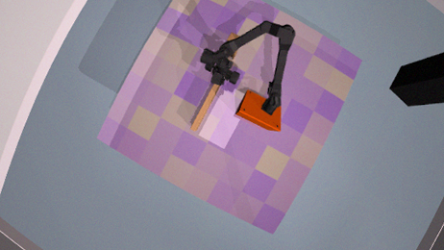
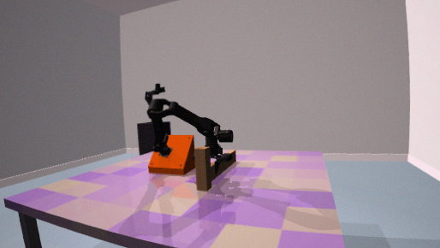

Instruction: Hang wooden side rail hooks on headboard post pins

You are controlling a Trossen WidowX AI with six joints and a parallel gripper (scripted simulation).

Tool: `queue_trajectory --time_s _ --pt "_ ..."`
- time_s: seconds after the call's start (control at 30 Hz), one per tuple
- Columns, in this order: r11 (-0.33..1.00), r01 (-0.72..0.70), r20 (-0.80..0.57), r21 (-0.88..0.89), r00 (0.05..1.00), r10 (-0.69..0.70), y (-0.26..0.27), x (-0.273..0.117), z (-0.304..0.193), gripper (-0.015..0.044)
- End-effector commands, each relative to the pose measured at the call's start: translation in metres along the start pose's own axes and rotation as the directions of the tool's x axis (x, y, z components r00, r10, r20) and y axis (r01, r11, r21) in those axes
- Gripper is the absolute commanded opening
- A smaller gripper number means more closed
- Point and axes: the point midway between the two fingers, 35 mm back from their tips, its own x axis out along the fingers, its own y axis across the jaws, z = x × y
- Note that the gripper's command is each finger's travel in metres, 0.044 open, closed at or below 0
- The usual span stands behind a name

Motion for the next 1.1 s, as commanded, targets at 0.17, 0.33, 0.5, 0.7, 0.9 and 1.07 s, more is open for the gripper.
queue_trajectory --time_s 0.17,0.33,0.5,0.7,0.9,1.07 --pt "1.000 0.000 -0.005 -0.004 1.000 0.000 -0.003 0.000 0.000 0.0000" --pt "1.000 0.000 -0.005 -0.004 1.000 0.000 -0.005 0.000 0.000 0.0000" --pt "1.000 0.000 -0.005 -0.004 1.000 0.000 -0.007 0.000 -0.001 0.0000" --pt "1.000 0.000 -0.005 -0.004 1.000 0.000 -0.010 0.000 -0.001 0.0000" --pt "1.000 0.000 -0.005 -0.004 1.000 -0.001 -0.013 0.000 -0.001 0.0000" --pt "1.000 0.001 -0.005 -0.004 1.000 -0.001 -0.015 0.000 -0.001 0.0000"
